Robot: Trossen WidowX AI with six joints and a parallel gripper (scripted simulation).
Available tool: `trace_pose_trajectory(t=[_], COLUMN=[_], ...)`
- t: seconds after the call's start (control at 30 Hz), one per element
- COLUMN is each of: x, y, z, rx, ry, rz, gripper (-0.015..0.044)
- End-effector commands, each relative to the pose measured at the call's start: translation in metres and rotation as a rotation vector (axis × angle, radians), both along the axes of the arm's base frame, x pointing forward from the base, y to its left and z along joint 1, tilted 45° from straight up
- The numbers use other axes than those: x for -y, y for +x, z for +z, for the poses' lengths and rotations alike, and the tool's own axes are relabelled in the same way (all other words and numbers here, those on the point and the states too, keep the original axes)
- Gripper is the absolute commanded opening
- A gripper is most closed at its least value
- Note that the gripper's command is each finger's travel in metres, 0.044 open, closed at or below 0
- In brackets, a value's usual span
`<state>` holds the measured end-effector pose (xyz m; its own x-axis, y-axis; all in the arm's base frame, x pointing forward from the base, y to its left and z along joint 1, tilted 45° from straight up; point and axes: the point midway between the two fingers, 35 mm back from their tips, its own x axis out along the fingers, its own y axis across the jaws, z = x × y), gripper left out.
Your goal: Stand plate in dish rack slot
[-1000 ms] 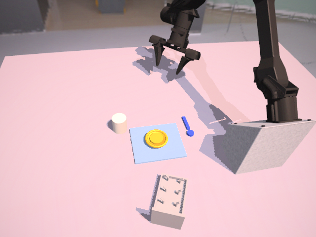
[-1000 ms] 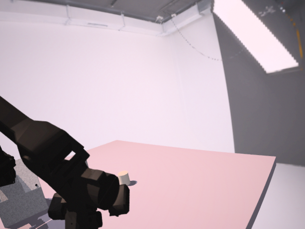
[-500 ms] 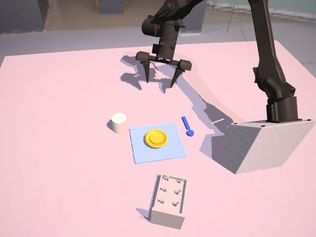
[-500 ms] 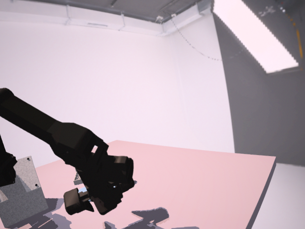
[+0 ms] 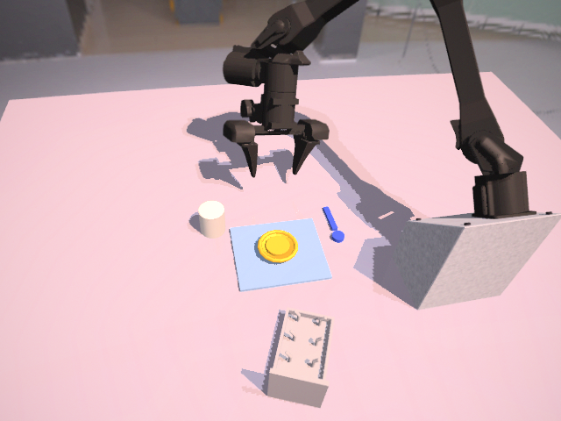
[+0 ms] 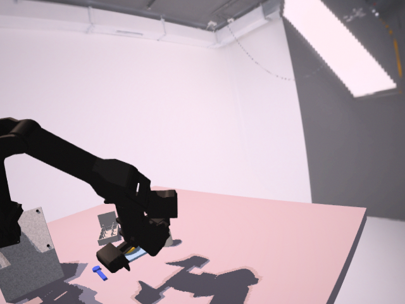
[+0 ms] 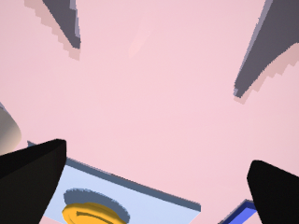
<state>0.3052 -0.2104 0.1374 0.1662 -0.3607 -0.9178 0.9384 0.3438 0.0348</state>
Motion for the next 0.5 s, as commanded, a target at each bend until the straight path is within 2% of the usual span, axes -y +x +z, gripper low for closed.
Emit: trace_pose_trajectory(t=[0.0, 0.47], x=[-0.012, -0.058], y=[0.003, 0.014], z=[-0.014, -0.052], rx=[-0.073, -0.325], ry=[-0.033, -0.189], rz=[0.091, 0.454], gripper=[0.04, 0.04])
